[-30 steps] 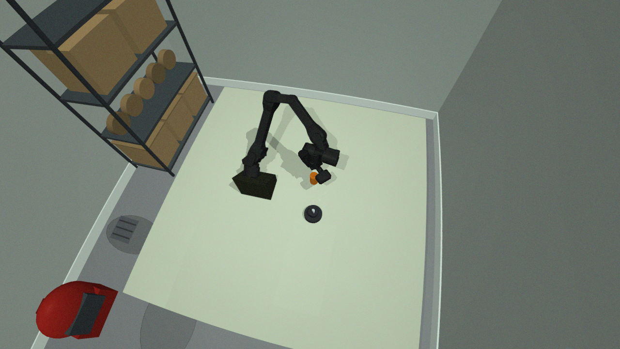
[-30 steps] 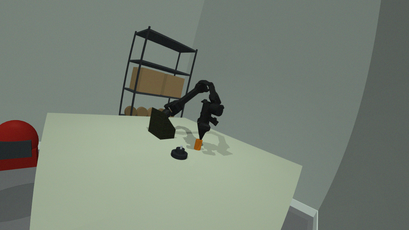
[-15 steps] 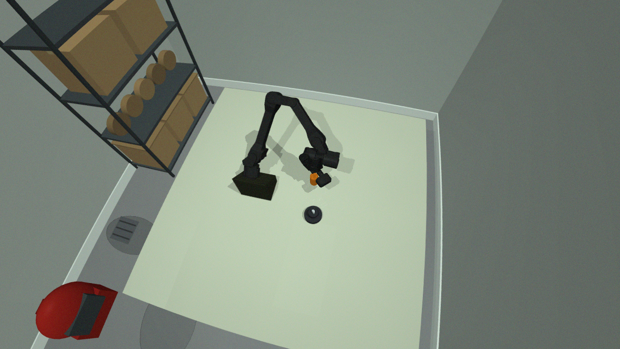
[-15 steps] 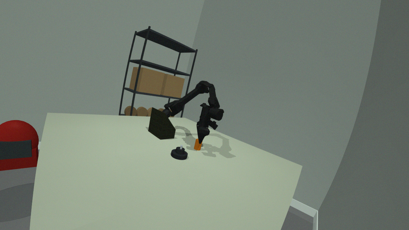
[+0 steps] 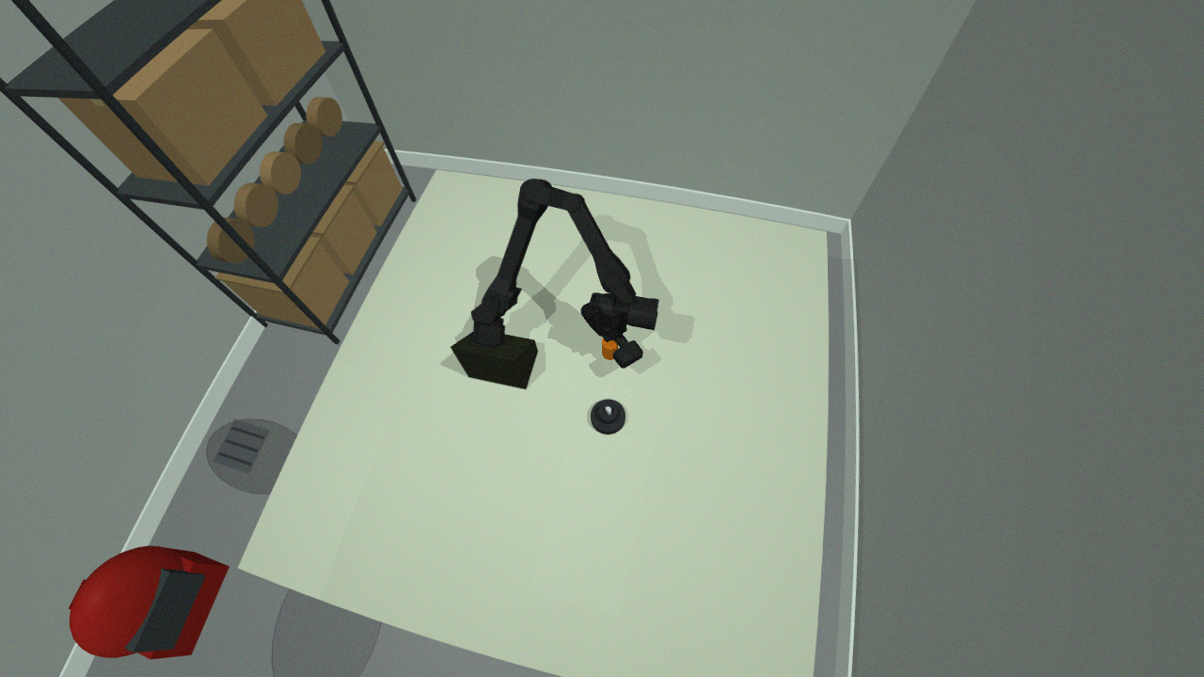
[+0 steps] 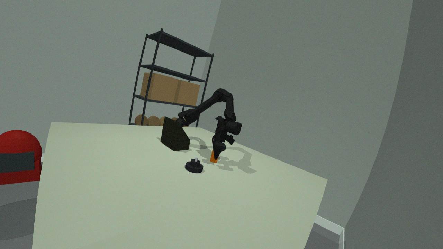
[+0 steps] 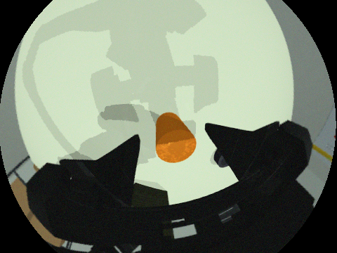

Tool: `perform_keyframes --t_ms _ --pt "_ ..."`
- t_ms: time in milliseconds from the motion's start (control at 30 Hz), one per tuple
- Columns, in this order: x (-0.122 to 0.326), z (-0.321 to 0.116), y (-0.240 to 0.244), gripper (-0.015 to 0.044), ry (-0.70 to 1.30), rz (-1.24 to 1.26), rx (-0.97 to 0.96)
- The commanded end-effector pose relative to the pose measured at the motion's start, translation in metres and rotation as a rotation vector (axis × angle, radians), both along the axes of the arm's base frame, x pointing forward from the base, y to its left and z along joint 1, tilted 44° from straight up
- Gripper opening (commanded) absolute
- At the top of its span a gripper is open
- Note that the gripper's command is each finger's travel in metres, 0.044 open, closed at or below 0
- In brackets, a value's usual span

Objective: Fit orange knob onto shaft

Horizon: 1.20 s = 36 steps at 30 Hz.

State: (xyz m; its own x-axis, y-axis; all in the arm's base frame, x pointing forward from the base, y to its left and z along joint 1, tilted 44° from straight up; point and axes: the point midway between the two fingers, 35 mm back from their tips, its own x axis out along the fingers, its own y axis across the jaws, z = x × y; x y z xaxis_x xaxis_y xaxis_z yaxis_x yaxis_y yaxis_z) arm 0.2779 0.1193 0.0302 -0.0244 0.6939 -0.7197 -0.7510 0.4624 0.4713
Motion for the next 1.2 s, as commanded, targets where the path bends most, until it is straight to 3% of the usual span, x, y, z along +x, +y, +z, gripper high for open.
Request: perform_keyframes --t_ms 0,333,700,867,1033,1167 --pt "-0.002 -0.006 0.006 0.0440 0.008 -0.002 0.004" --pt "-0.004 -0.015 0.015 0.0440 0.009 -0.001 0.007" --pt "-0.004 -0.015 0.015 0.0151 0.009 -0.001 0.007" --pt "-0.004 -0.015 0.015 0.0118 0.009 -0.001 0.007" --pt "0.001 -0.013 0.002 0.0000 0.047 -0.079 -0.017" --pt "0.005 0.001 -0.008 0.0000 0.041 -0.068 -0.019"
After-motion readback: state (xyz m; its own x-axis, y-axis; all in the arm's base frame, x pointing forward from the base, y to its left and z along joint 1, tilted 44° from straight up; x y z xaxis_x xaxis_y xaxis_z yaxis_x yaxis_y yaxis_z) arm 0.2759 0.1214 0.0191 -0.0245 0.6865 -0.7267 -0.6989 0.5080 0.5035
